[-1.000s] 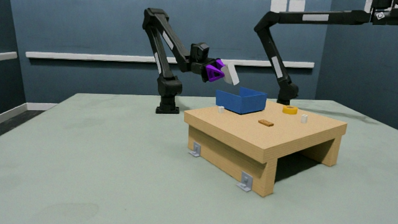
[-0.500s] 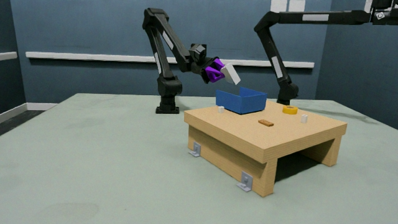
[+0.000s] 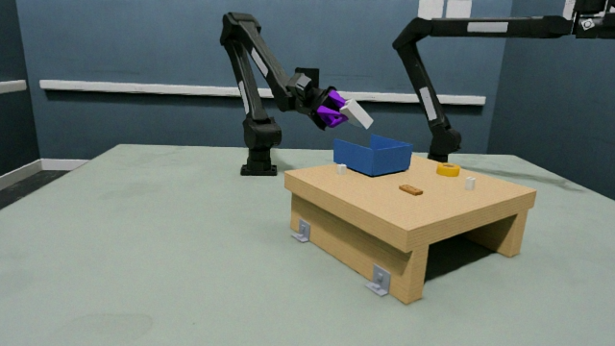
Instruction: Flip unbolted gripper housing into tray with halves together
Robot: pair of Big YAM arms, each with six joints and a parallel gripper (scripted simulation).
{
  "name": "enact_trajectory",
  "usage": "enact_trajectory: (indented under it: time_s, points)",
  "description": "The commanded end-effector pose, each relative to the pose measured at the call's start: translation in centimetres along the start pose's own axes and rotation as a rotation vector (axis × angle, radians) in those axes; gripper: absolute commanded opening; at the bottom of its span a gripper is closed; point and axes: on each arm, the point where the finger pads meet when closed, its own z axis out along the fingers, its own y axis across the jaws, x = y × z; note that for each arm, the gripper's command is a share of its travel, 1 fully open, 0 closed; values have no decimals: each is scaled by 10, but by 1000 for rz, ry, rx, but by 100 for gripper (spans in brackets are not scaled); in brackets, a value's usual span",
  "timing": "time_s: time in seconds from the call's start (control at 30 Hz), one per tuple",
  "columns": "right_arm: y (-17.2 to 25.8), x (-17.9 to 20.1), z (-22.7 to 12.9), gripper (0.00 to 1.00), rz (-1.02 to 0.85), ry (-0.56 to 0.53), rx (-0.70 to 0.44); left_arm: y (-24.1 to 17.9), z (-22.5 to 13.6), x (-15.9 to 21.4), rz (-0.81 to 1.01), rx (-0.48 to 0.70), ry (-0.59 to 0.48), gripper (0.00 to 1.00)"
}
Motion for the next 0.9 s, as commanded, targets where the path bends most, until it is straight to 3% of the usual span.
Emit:
enact_trajectory:
  time_s: [0.0, 0.87]
  points:
    - [34, -32, 19, 27, 147, -58, -67, 6, 2, -44, 10, -15, -70, 100]
    - [34, -32, 19, 27, 518, -45, -78, 6, 2, -44, 10, -15, -70, 100]
